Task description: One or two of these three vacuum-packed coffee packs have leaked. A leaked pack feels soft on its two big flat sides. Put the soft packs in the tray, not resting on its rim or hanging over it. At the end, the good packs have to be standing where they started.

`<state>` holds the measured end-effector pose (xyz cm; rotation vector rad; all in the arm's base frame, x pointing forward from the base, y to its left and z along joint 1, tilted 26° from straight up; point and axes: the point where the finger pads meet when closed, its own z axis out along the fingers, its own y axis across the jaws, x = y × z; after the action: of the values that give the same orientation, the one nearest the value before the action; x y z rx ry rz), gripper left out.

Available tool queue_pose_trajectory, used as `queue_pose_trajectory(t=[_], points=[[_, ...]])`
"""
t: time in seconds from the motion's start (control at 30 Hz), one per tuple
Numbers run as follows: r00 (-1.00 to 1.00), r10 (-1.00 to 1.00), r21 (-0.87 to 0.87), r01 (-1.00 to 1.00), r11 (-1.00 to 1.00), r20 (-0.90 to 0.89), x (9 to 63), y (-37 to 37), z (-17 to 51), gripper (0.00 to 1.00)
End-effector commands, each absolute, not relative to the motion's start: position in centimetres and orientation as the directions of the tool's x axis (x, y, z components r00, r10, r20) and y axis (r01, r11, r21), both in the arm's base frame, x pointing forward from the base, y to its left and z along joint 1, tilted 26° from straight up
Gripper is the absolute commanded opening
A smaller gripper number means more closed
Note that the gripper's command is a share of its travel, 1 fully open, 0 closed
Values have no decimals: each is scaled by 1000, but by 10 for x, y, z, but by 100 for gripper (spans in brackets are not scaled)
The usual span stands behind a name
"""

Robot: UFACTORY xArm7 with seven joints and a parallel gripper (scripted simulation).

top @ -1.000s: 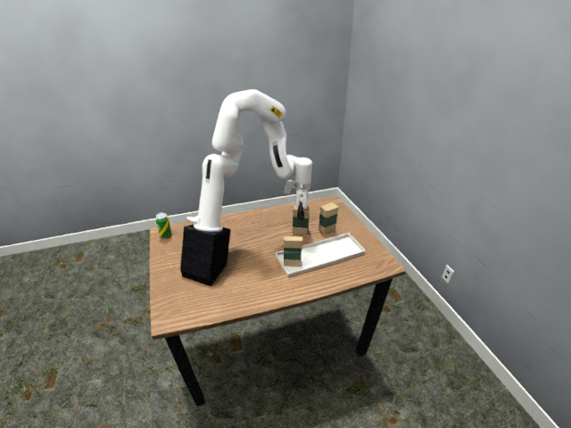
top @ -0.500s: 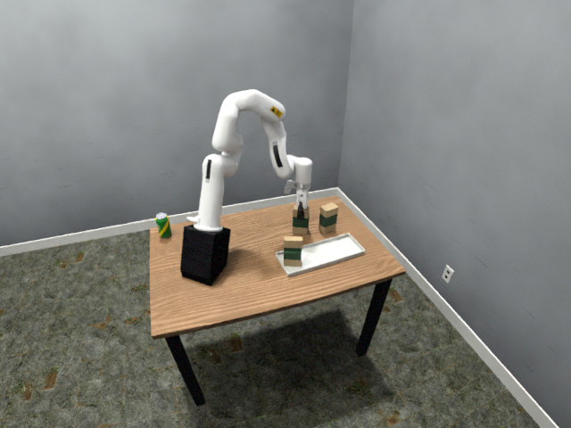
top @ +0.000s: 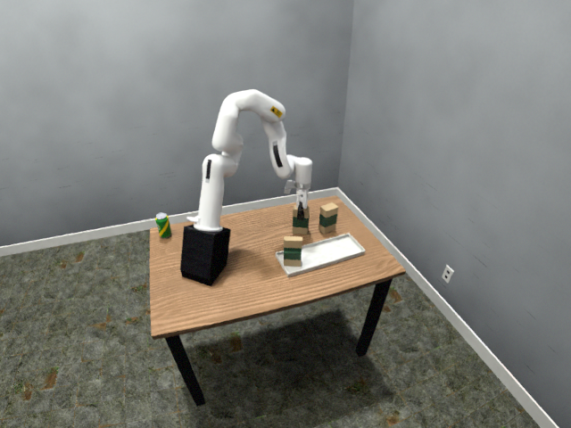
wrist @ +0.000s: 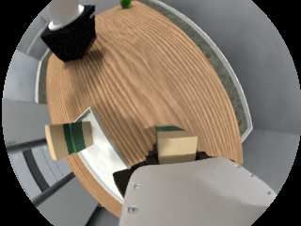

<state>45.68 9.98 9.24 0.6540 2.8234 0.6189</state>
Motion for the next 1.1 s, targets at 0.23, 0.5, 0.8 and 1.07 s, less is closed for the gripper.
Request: queue_pose_trajectory(t=[0.23, 0.5, 0.8, 1.07], points=[[-887, 456, 434, 380, 816, -80, 458, 99, 93, 85], [-887, 456, 434, 380, 816, -80, 458, 99, 93, 85], [-887, 456, 434, 380, 816, -80, 458, 99, 93, 85], [-887, 456, 434, 380, 816, -80, 458, 99, 93, 85]])
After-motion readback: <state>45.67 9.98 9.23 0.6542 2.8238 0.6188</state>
